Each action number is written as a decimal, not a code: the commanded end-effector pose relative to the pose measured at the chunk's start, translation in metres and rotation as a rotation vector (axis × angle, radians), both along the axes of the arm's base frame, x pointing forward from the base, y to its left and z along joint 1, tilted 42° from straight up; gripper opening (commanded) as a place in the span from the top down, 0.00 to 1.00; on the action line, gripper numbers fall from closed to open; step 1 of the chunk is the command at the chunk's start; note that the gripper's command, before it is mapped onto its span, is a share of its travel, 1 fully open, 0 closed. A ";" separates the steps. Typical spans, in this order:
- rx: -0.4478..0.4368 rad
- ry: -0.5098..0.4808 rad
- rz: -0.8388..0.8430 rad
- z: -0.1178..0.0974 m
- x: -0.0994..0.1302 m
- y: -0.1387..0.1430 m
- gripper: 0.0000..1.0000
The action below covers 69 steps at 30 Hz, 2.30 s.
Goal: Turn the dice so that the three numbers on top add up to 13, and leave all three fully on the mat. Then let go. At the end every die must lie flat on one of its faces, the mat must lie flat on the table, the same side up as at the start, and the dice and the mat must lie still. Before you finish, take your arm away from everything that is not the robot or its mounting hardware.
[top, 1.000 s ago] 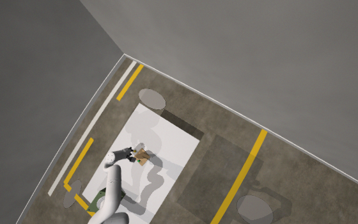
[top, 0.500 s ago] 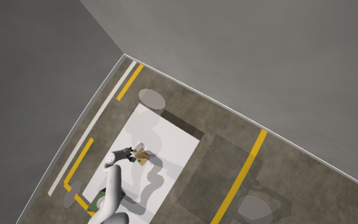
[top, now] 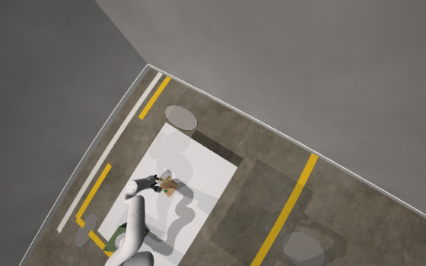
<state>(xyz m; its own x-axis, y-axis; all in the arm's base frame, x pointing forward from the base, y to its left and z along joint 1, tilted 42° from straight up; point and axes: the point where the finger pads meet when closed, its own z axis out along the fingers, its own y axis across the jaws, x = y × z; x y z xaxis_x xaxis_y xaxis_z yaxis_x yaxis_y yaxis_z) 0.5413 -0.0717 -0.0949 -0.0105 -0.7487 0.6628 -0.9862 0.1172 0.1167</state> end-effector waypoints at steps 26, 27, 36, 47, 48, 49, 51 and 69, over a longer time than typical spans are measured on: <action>0.000 -0.002 0.001 -0.026 -0.005 -0.023 0.64; 0.000 -0.002 0.001 -0.027 -0.006 -0.024 0.64; 0.000 -0.002 0.001 -0.033 -0.007 -0.028 0.64; 0.000 -0.002 0.001 -0.034 -0.007 -0.029 0.64; 0.000 -0.002 0.001 -0.034 -0.007 -0.029 0.64; 0.000 -0.002 0.001 -0.034 -0.007 -0.029 0.64; 0.000 -0.002 0.001 -0.034 -0.007 -0.029 0.64; 0.000 -0.002 0.001 -0.034 -0.007 -0.029 0.64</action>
<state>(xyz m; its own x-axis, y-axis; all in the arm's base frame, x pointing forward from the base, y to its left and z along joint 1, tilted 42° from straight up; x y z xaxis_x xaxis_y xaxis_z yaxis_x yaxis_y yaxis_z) 0.5333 -0.1015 -0.1290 -0.0106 -0.7487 0.6628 -0.9862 0.1172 0.1166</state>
